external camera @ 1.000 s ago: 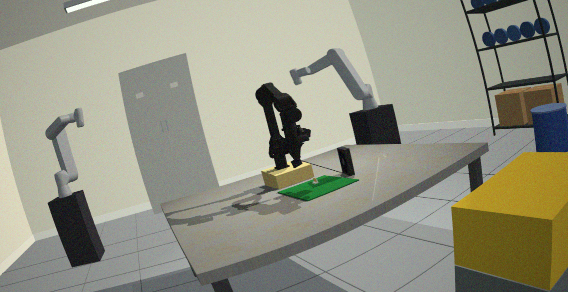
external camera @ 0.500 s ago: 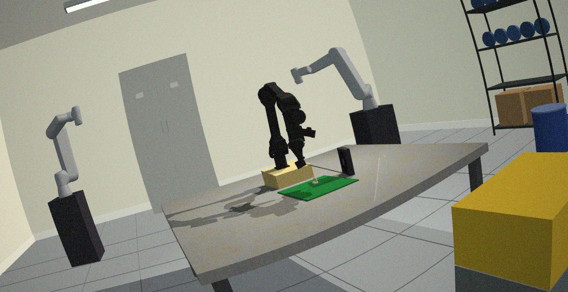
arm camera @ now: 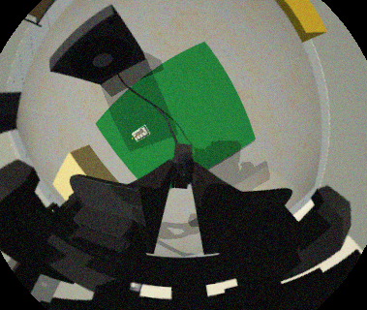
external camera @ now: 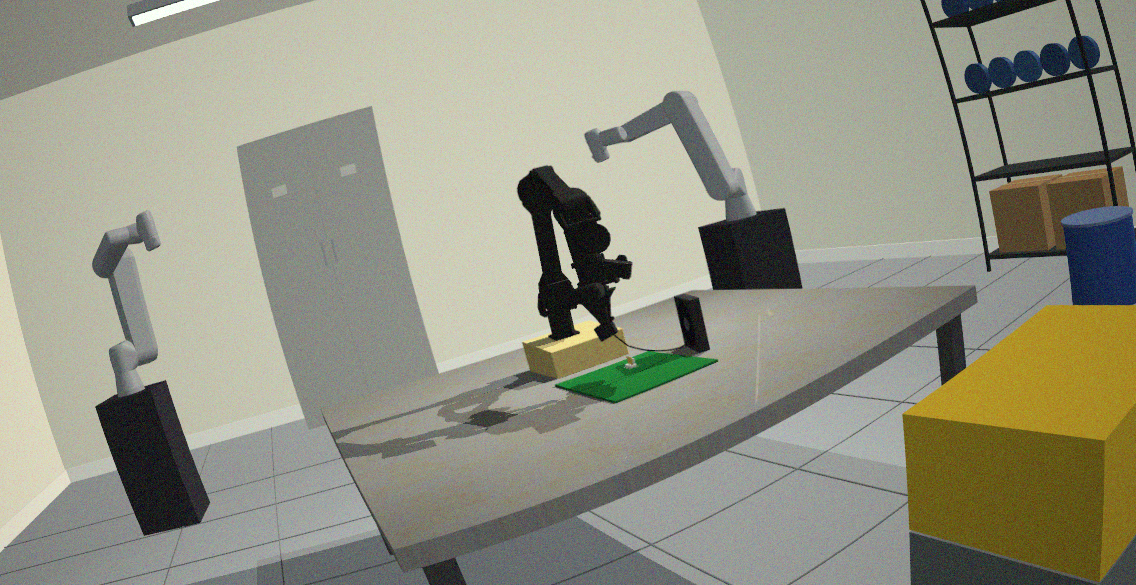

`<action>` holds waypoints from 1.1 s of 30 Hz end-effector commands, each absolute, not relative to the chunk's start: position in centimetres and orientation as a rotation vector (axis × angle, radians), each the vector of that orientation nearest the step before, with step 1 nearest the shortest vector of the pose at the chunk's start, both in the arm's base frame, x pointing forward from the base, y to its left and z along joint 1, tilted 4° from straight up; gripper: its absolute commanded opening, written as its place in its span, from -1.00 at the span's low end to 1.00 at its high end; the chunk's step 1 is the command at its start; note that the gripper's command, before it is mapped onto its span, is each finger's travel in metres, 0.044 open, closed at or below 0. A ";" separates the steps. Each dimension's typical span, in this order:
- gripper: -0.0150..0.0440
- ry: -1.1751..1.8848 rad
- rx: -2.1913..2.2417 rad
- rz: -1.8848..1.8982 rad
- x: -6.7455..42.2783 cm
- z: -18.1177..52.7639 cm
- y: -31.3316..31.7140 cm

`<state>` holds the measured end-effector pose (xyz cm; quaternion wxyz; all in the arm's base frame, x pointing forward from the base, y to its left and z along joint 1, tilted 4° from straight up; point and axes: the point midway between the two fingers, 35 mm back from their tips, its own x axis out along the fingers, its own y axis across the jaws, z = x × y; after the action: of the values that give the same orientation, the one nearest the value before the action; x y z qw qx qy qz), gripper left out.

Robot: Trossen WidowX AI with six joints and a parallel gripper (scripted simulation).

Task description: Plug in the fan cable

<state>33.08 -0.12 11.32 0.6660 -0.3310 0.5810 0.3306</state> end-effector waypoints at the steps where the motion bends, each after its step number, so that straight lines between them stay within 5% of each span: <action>1: -0.49 1.290 -0.714 0.777 33.1 10.7 -0.1; 33: -0.49 0.979 -0.445 0.973 33.5 7.4 0.2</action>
<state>33.51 0.15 7.58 0.7426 -0.2123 0.4608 0.4372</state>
